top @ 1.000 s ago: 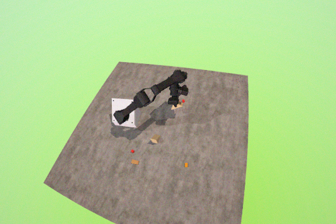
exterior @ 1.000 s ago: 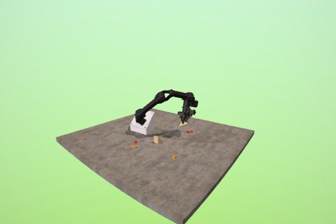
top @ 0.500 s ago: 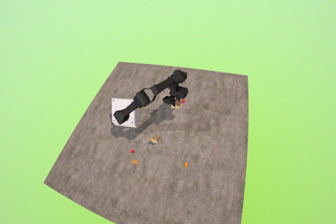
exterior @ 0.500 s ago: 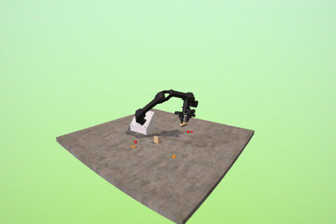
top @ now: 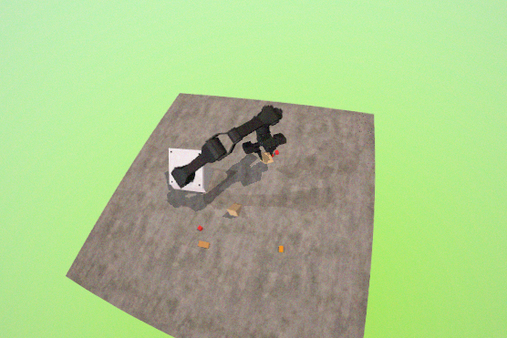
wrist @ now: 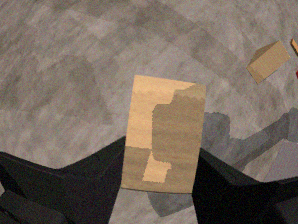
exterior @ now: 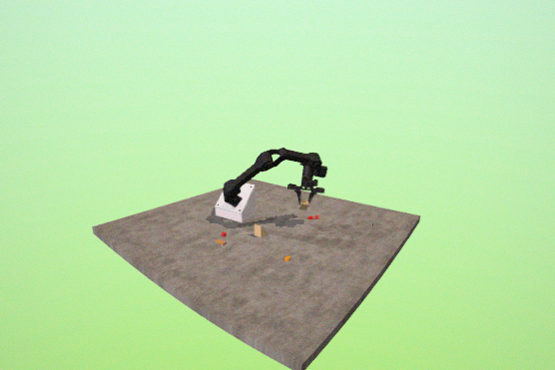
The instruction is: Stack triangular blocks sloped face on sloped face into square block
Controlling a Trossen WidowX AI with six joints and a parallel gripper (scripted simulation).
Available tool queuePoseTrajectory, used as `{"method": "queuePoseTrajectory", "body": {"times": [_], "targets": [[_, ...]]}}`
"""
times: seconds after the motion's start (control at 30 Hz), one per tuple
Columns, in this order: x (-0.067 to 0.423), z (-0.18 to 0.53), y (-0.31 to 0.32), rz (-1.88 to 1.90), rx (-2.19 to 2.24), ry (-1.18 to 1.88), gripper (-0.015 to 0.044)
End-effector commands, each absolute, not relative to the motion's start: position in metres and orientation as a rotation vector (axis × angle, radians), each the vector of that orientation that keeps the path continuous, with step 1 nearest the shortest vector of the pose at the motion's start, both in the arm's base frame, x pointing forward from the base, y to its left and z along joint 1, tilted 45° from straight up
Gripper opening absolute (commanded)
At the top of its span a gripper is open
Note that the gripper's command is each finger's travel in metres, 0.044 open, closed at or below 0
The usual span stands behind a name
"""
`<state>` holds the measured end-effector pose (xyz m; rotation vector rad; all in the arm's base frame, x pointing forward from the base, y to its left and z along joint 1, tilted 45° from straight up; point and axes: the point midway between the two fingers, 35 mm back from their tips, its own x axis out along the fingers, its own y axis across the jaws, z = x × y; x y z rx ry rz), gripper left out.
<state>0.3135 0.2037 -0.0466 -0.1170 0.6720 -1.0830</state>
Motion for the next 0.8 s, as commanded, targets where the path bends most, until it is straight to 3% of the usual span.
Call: {"method": "queuePoseTrajectory", "body": {"times": [0.0, 0.77], "targets": [[0.3134, -0.046, 0.2041, -1.129, 0.014, 0.582, 0.0], [0.3133, -0.0459, 0.204, -1.263, 0.508, 0.24, 0.0]]}}
